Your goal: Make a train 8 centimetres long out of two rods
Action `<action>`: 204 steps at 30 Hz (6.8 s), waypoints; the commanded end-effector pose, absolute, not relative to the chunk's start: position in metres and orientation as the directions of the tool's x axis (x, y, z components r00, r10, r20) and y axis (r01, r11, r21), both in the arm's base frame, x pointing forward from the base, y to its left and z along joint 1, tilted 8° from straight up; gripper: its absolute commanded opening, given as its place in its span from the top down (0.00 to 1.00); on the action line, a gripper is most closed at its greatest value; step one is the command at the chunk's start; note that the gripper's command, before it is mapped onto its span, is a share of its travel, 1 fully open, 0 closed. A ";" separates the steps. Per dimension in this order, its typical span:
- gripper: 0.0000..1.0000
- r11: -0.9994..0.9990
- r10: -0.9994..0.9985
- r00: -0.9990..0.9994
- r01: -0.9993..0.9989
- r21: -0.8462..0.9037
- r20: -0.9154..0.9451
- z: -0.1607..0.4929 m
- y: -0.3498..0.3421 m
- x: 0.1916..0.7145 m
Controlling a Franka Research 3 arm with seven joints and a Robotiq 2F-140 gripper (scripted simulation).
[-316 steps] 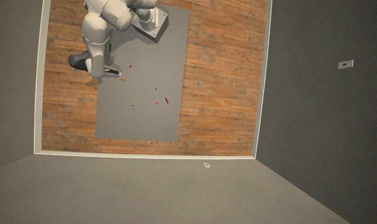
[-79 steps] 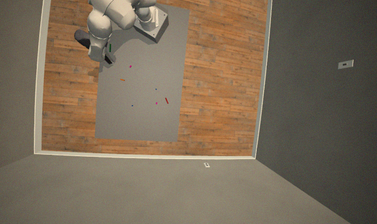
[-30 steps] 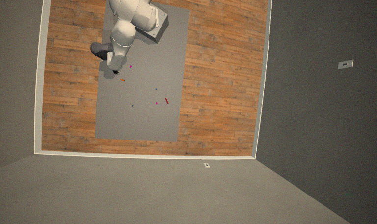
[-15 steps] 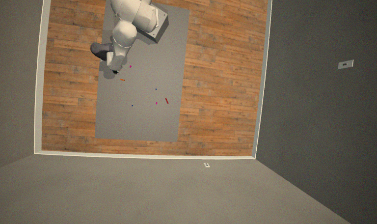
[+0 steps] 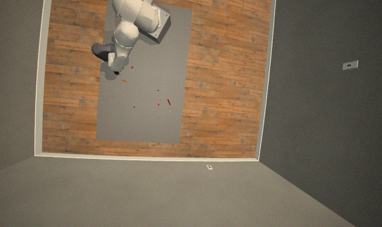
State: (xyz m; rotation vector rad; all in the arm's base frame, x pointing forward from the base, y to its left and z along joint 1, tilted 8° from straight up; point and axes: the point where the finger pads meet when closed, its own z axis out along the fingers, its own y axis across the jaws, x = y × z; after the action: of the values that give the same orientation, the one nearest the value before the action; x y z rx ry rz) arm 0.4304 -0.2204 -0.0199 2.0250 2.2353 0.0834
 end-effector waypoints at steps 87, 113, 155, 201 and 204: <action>0.00 0.697 0.716 -0.691 0.715 0.055 -0.103 -0.024 -0.218 0.433; 0.00 0.938 0.344 -0.933 0.346 0.005 -0.109 -0.026 -0.217 0.435; 0.00 0.926 -0.377 -0.923 -0.372 -0.063 -0.079 -0.028 -0.216 0.440; 0.00 0.379 -0.925 -0.379 -0.920 -0.100 -0.011 -0.027 -0.214 0.446; 0.00 0.298 -0.954 -0.300 -0.949 -0.101 -0.002 -0.027 -0.214 0.447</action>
State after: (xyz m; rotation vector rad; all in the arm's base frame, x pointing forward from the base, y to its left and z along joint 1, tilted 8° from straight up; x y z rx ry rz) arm 0.4466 -0.2132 -0.0277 -1.6388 2.6210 -0.1200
